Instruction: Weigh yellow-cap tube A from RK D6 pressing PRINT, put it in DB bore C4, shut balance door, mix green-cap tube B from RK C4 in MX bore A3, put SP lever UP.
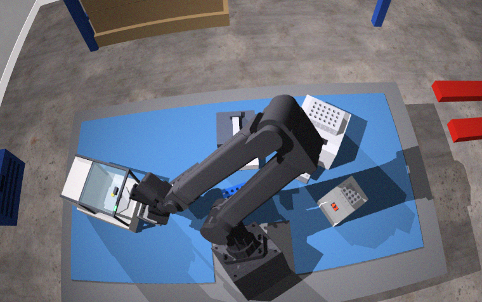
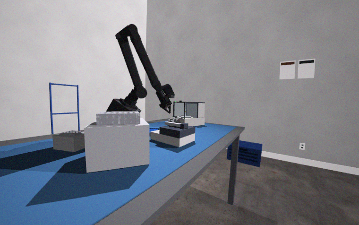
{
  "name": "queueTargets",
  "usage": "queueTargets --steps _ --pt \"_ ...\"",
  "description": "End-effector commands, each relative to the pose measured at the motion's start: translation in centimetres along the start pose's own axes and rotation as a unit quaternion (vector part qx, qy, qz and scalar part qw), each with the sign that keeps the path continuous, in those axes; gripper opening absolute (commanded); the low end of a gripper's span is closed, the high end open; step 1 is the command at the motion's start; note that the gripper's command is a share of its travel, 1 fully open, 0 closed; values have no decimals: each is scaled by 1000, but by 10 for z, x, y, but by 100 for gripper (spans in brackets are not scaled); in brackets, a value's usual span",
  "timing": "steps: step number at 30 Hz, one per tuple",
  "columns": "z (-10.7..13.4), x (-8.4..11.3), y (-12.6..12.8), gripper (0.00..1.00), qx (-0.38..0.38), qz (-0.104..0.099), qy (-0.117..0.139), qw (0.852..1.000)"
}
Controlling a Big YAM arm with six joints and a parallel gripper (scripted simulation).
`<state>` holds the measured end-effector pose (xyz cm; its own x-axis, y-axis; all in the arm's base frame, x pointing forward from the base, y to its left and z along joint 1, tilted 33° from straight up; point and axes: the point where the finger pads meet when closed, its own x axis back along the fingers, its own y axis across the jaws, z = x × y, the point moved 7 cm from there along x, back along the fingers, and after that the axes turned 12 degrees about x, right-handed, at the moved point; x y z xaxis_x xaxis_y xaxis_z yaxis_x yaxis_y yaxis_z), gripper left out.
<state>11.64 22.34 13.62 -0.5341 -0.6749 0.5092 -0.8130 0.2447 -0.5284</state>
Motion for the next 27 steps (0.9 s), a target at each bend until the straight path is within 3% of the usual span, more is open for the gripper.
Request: queueTargets --steps 1,27 --pt "2 5 4 0 -3 -8 7 1000" --pt "-21 52 -11 0 -12 3 -15 1000"
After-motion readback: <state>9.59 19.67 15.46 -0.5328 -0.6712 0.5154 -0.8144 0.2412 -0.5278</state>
